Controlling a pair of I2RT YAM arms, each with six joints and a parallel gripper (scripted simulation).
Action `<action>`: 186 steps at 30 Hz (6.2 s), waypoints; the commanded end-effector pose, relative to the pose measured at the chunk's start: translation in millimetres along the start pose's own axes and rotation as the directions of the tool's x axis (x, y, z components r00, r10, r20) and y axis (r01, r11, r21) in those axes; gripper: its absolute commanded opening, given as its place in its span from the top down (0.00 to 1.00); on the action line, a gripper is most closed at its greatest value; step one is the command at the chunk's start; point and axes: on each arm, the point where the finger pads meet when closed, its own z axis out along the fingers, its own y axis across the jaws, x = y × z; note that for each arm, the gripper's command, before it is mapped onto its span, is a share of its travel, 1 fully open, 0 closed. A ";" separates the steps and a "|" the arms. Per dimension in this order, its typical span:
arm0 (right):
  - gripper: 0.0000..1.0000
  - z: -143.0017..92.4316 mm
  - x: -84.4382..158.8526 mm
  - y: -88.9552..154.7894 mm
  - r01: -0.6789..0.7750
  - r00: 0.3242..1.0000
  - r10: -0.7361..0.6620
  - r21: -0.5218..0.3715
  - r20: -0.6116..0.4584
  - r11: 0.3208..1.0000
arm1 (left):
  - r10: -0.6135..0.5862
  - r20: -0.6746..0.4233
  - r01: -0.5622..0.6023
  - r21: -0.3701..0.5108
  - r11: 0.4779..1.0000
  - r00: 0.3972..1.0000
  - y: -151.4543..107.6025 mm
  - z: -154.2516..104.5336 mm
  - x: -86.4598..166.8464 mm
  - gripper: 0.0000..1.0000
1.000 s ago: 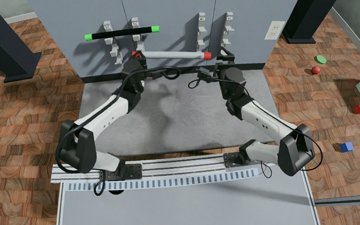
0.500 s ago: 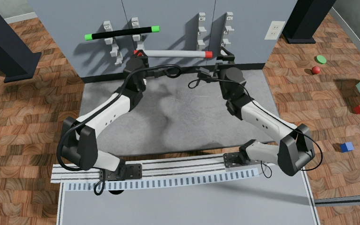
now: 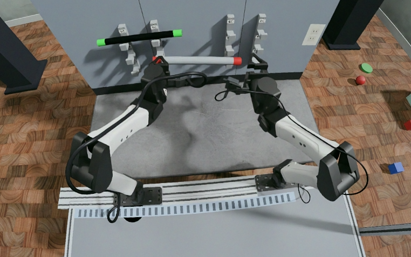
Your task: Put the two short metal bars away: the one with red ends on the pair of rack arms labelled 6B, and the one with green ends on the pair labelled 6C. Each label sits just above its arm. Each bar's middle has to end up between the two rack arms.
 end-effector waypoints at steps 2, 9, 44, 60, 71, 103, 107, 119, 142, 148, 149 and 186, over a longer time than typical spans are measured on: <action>0.00 0.2 1.1 5.3 0.007 1.000 -0.007 -0.004 -0.007 1.000 | -0.086 -0.003 0.086 -0.105 0.991 0.996 37.0 5.8 2.7 1.00; 0.00 -0.2 -1.3 6.2 0.007 1.000 -0.007 -0.004 -0.007 1.000 | -0.086 -0.003 0.086 -0.105 0.991 0.996 37.0 6.3 2.6 1.00; 0.00 -4.1 -26.0 21.3 0.007 1.000 -0.007 -0.004 -0.007 1.000 | -0.086 -0.003 0.086 -0.105 0.991 0.996 37.0 6.1 1.0 1.00; 0.00 -5.8 -37.2 22.3 0.007 1.000 -0.007 -0.004 -0.007 1.000 | -0.086 -0.003 0.086 -0.105 0.991 0.996 37.0 6.1 1.0 1.00; 0.00 -7.2 -46.0 23.1 0.007 1.000 -0.007 -0.004 -0.007 1.000 | -0.086 -0.003 0.086 -0.105 0.991 0.996 37.0 6.1 1.0 1.00; 0.00 -10.6 -68.5 18.3 0.007 1.000 -0.007 -0.004 -0.007 1.000 | -0.086 -0.003 0.086 -0.105 0.991 0.996 36.9 6.1 1.0 1.00; 0.00 -11.0 -70.9 17.5 0.007 1.000 -0.007 -0.004 -0.007 1.000 | -0.086 -0.003 0.086 -0.105 0.991 0.996 36.9 6.1 1.0 1.00; 0.00 -8.5 -71.5 20.2 0.007 1.000 -0.007 -0.004 -0.007 1.000 | -0.086 -0.003 0.086 -0.105 0.991 0.996 37.0 5.2 -0.7 1.00; 0.00 -6.5 -71.3 18.5 0.007 1.000 -0.007 -0.004 -0.007 1.000 | -0.086 -0.003 0.086 -0.105 0.991 0.996 37.0 3.6 -3.6 1.00; 0.00 0.6 -70.9 18.5 0.007 1.000 -0.007 -0.004 -0.007 1.000 | -0.086 -0.003 0.086 -0.105 0.991 0.996 37.0 3.6 -3.2 1.00; 0.00 1.8 -70.8 18.5 0.007 1.000 -0.007 -0.004 -0.007 1.000 | -0.086 -0.003 0.086 -0.105 0.991 0.996 37.0 3.6 -3.1 1.00; 0.00 40.6 -70.0 17.8 0.007 1.000 -0.007 -0.004 -0.007 1.000 | -0.086 -0.003 0.086 -0.105 0.991 0.996 36.8 3.7 -2.6 1.00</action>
